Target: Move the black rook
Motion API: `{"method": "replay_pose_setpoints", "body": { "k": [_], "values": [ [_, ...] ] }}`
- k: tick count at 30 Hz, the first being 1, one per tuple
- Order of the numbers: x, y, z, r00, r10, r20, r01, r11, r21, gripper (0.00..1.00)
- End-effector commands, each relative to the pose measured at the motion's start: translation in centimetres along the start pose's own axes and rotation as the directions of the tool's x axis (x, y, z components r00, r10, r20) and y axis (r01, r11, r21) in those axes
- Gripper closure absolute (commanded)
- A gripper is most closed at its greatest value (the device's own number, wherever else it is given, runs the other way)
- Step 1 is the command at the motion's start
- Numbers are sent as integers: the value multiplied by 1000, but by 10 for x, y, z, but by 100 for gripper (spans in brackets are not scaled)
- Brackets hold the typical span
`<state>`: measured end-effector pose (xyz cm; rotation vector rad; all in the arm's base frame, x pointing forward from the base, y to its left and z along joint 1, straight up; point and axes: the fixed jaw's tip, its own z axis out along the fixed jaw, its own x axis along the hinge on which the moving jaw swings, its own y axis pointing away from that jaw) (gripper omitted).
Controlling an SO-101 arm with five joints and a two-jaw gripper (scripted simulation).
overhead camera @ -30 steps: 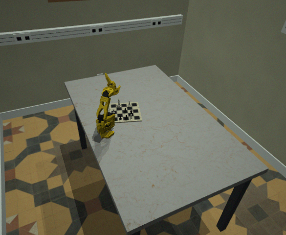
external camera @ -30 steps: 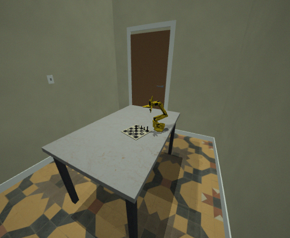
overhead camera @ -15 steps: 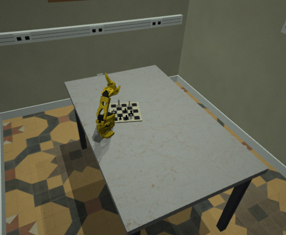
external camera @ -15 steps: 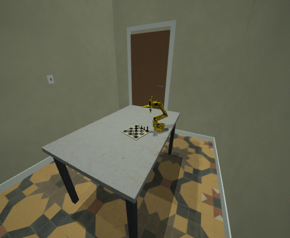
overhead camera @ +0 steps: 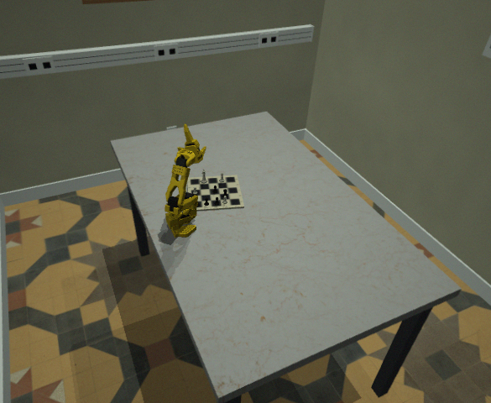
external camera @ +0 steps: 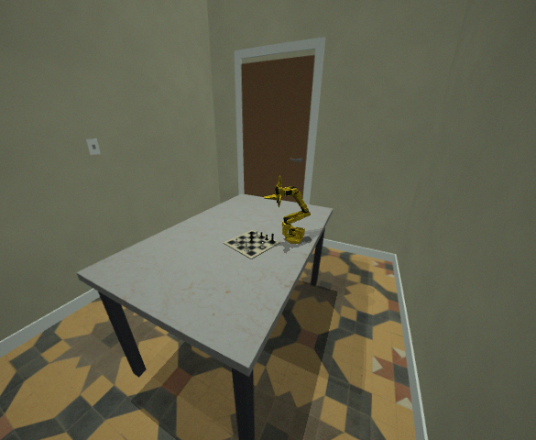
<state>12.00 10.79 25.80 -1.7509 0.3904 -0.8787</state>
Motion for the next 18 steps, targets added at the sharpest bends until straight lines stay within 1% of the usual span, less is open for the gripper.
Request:
{"method": "replay_pose_setpoints", "body": {
  "k": [1,5,6,8,10,13,14,16,17,18],
  "values": [
    [-2,-4,-1,995,102,14,-102,995,17,4],
    [-5,-4,-1,974,224,29,-224,974,17,6],
    [-5,-4,-1,974,224,29,-224,974,17,6],
    [-7,-5,-1,956,291,38,-292,956,16,7],
    [-7,-5,-1,956,291,38,-292,956,16,7],
    [-10,-6,-1,916,398,52,-399,917,11,8],
    [-10,-6,-1,916,398,52,-399,917,11,8],
    [-12,-7,-1,880,471,61,-472,882,6,10],
    [-12,-7,-1,880,471,61,-472,882,6,10],
    [-13,-7,-1,859,507,66,-508,861,2,10]
  ]
}}
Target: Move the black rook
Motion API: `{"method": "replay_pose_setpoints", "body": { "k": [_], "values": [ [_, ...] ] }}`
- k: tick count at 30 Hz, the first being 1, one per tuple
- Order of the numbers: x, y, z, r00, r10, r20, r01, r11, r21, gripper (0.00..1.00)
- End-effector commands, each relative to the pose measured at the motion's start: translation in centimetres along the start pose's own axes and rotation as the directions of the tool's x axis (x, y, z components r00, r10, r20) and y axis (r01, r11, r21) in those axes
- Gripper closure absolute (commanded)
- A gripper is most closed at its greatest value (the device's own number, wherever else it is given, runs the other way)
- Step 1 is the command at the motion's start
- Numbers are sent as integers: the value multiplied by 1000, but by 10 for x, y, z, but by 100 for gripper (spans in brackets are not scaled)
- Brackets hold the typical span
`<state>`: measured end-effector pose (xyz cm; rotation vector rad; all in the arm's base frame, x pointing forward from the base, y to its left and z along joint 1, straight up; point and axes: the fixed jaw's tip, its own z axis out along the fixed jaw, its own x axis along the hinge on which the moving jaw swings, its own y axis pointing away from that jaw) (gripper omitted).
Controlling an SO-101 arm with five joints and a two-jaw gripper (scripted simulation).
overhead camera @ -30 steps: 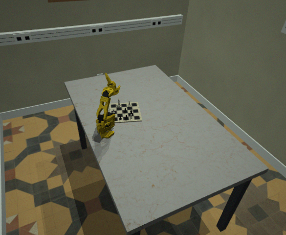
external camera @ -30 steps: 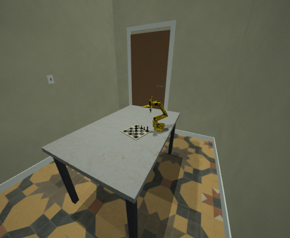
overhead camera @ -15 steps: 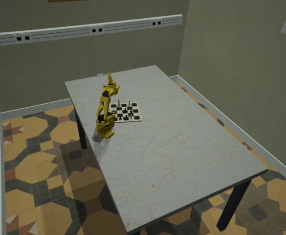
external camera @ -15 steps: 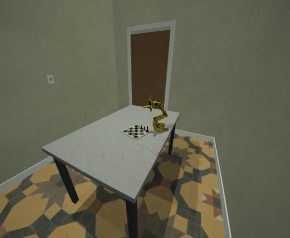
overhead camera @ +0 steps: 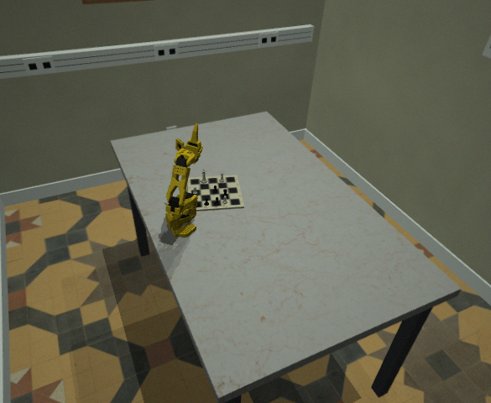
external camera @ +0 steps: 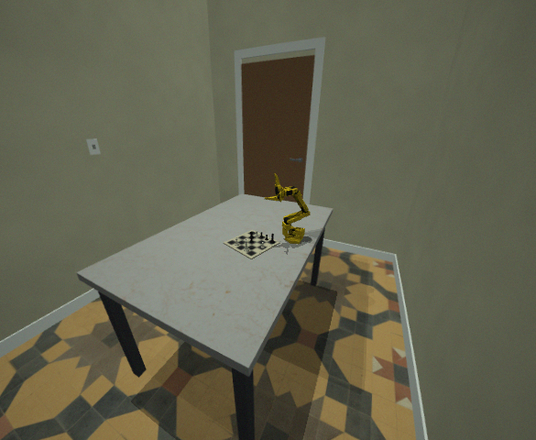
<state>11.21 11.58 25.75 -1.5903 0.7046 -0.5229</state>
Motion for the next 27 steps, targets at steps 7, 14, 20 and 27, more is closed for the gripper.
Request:
{"method": "replay_pose_setpoints", "body": {
  "k": [7,14,20,27],
  "values": [
    [-8,-2,-1,963,266,38,-266,964,0,13],
    [-12,-3,-1,900,433,54,-433,901,-16,15],
    [-16,-3,-2,833,550,63,-549,835,-32,17],
    [-20,-4,-2,724,686,69,-684,728,-56,20]
  ]
}}
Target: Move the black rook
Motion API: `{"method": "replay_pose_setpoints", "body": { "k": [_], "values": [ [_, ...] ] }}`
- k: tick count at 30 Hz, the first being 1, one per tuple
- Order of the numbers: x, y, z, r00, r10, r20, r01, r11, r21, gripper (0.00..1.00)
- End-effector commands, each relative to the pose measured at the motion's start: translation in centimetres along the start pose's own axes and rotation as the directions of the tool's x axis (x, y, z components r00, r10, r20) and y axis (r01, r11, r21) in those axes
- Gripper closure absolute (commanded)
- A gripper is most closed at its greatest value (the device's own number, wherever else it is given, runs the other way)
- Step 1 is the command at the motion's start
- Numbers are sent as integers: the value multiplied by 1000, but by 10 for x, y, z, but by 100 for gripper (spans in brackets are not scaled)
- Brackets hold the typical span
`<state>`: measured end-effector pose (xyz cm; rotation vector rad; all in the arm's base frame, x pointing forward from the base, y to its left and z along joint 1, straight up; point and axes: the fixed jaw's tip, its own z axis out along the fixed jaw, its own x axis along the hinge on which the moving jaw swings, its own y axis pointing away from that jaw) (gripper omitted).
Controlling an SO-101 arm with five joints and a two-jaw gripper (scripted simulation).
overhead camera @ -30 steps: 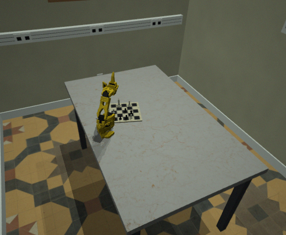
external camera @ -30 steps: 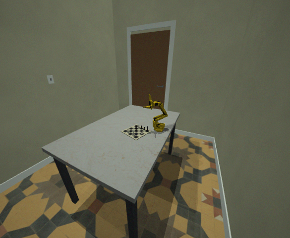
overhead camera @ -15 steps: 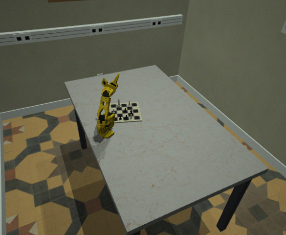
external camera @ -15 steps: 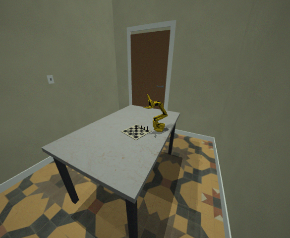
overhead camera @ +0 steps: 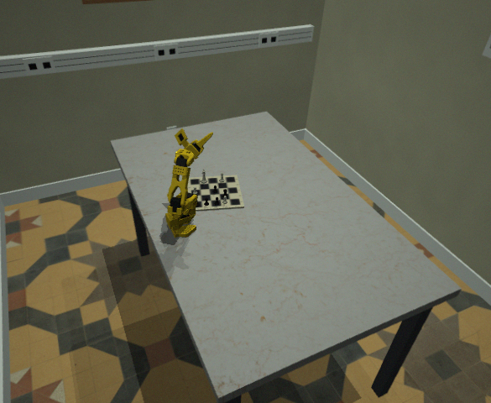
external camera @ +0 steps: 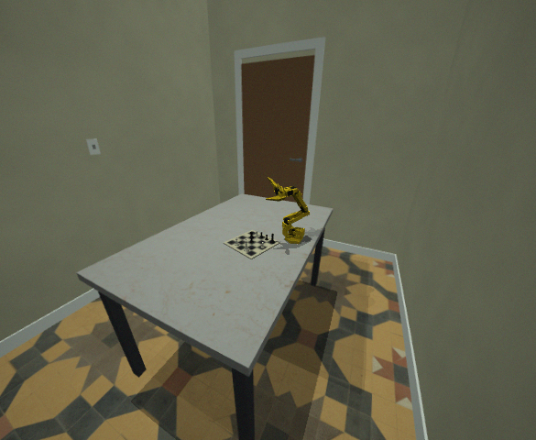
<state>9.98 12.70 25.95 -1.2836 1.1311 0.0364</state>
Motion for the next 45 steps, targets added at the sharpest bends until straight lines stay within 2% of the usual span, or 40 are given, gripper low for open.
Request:
{"method": "replay_pose_setpoints", "body": {
  "k": [1,8,14,16,25,31,45],
  "values": [
    [-5,0,-1,992,124,22,-124,992,-8,20],
    [-8,2,-1,960,279,29,-279,960,-26,23],
    [-12,4,-2,898,440,31,-438,898,-48,25],
    [-12,4,-2,898,440,31,-438,898,-48,25],
    [-16,5,-2,783,622,23,-619,782,-77,29],
    [-17,6,-2,735,677,18,-674,734,-86,30],
    [-17,7,-2,717,697,9,-694,715,-90,30]
  ]
}}
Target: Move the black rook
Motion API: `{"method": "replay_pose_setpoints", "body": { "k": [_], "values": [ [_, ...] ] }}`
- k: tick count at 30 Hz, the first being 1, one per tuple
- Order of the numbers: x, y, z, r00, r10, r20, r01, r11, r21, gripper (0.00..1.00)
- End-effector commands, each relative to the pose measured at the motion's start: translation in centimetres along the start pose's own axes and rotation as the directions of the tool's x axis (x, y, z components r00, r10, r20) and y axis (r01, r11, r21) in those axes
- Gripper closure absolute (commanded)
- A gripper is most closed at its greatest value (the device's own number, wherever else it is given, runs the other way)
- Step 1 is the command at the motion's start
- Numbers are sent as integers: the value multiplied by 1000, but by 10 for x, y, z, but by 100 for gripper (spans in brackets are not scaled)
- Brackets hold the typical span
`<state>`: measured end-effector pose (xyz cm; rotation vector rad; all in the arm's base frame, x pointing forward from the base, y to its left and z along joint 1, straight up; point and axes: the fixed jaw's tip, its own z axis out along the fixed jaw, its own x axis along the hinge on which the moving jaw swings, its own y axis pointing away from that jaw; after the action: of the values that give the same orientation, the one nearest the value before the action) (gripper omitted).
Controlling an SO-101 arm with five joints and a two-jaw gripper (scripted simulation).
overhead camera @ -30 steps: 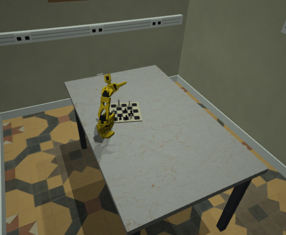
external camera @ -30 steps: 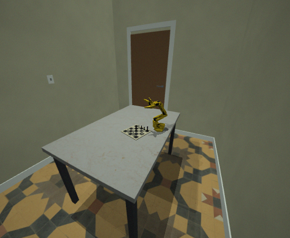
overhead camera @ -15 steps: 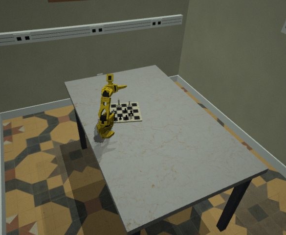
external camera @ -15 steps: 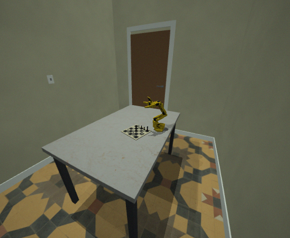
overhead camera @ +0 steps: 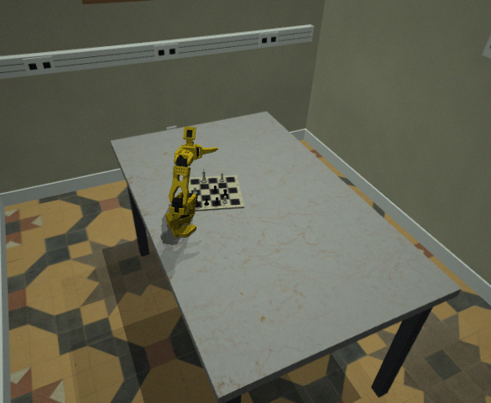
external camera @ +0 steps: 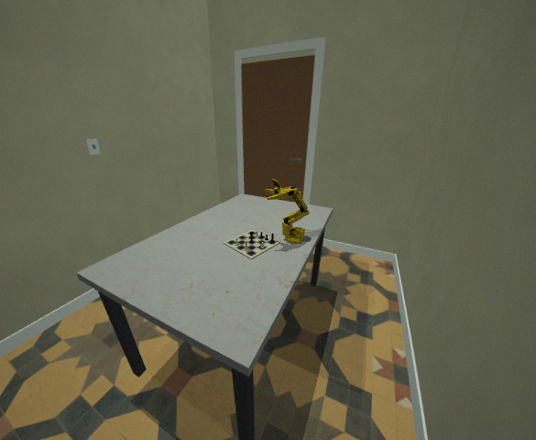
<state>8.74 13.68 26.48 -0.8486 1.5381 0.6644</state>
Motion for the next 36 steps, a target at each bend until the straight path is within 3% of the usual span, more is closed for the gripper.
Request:
{"method": "replay_pose_setpoints", "body": {
  "k": [1,3,5,8,9,11,12,14,15,18,36],
  "values": [
    [1,2,0,1000,12,-11,-12,1000,-10,31],
    [12,2,1,997,11,-75,-12,1000,-12,34],
    [12,2,1,997,11,-75,-12,1000,-12,34],
    [42,4,2,971,8,-241,-13,1000,-19,42],
    [42,4,2,971,8,-241,-13,1000,-19,42],
    [64,5,0,930,5,-368,-15,1000,-24,48],
    [64,5,0,930,5,-368,-15,1000,-24,48],
    [84,6,-5,879,1,-477,-17,999,-29,54],
    [84,6,-5,879,1,-477,-17,999,-29,54],
    [102,7,-11,819,-3,-573,-19,999,-33,59],
    [105,7,-12,806,-4,-592,-20,999,-34,60]
  ]
}}
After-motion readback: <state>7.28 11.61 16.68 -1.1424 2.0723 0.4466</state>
